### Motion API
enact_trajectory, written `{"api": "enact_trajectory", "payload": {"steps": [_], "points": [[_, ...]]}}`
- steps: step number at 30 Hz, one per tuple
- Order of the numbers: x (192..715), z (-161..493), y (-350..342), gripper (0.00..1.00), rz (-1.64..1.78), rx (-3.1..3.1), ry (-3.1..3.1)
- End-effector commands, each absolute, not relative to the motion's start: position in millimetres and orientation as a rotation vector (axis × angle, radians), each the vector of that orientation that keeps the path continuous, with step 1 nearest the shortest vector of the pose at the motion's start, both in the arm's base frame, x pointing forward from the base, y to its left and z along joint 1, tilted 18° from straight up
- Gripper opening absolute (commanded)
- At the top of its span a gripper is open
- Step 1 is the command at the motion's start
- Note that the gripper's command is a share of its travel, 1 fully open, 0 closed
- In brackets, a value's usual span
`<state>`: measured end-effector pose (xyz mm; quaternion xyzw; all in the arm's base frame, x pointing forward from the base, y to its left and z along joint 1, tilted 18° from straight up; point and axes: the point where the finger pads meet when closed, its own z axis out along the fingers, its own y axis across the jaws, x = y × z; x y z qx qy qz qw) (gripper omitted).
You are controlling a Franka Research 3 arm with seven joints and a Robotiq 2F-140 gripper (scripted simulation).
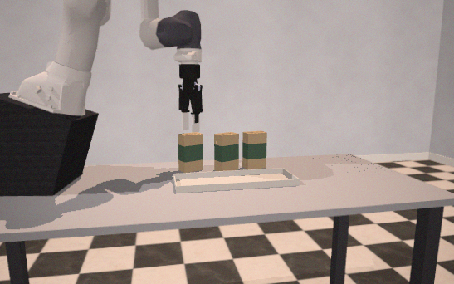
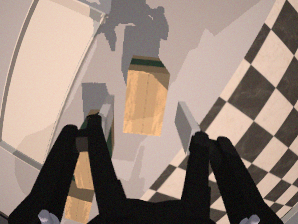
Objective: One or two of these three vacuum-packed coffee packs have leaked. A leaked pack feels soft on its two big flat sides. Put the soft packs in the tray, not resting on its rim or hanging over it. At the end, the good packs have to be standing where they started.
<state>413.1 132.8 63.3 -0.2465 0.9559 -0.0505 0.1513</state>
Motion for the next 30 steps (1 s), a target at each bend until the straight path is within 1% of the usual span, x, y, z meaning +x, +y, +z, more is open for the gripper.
{"api": "enact_trajectory", "payload": {"steps": [1,30], "points": [[415,62,133,0.54,-0.142,-0.700,2.743],[429,20,133,0.54,-0.142,-0.700,2.743]]}}
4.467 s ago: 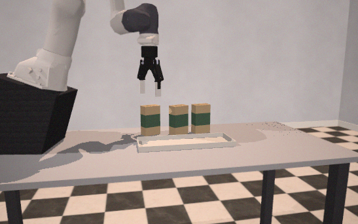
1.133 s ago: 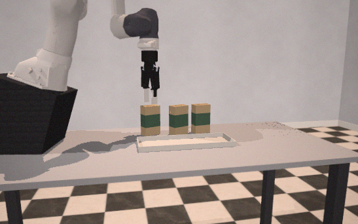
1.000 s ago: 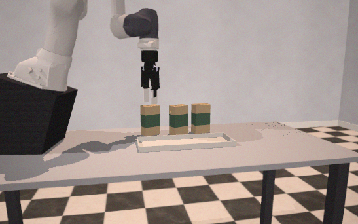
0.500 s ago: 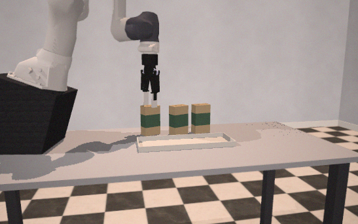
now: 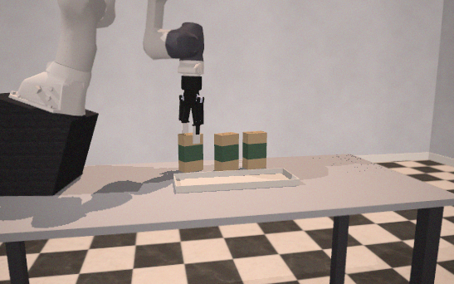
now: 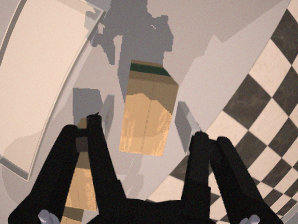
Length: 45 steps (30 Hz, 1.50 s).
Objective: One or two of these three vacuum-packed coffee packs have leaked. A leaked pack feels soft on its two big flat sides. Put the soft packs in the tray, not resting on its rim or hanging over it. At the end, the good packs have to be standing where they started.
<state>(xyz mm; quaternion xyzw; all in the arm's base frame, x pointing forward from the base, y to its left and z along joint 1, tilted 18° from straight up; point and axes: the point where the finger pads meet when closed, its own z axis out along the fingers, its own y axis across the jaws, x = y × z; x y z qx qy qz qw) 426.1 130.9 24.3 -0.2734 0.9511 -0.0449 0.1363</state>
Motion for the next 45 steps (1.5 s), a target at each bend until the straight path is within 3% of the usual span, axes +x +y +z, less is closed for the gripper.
{"api": "enact_trajectory", "payload": {"steps": [1,45], "points": [[429,18,132,0.54,-0.142,-0.700,2.743],[434,4,132,0.54,-0.142,-0.700,2.743]]}}
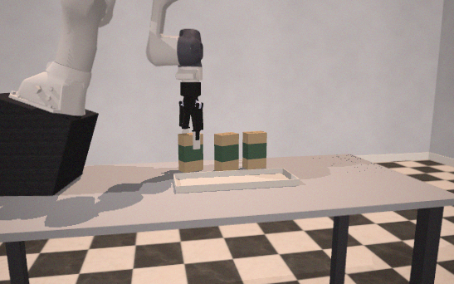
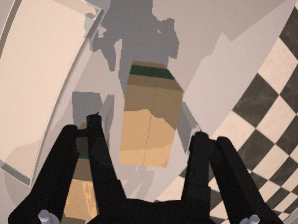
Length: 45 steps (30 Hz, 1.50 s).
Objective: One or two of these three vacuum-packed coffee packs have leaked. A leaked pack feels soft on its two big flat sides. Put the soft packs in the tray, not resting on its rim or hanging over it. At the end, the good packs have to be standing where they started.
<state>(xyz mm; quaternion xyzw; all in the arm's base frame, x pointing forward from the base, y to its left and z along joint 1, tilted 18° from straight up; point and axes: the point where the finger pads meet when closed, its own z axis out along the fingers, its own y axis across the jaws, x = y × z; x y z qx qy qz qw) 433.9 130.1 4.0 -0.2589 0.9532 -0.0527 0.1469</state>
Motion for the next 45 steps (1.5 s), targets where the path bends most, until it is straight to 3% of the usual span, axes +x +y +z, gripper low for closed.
{"api": "enact_trajectory", "payload": {"steps": [1,7,8,45], "points": [[434.1,4.0,132.1,0.54,-0.142,-0.700,2.743],[434.1,4.0,132.1,0.54,-0.142,-0.700,2.743],[434.1,4.0,132.1,0.23,-0.142,-0.700,2.743],[434.1,4.0,132.1,0.23,-0.142,-0.700,2.743]]}}
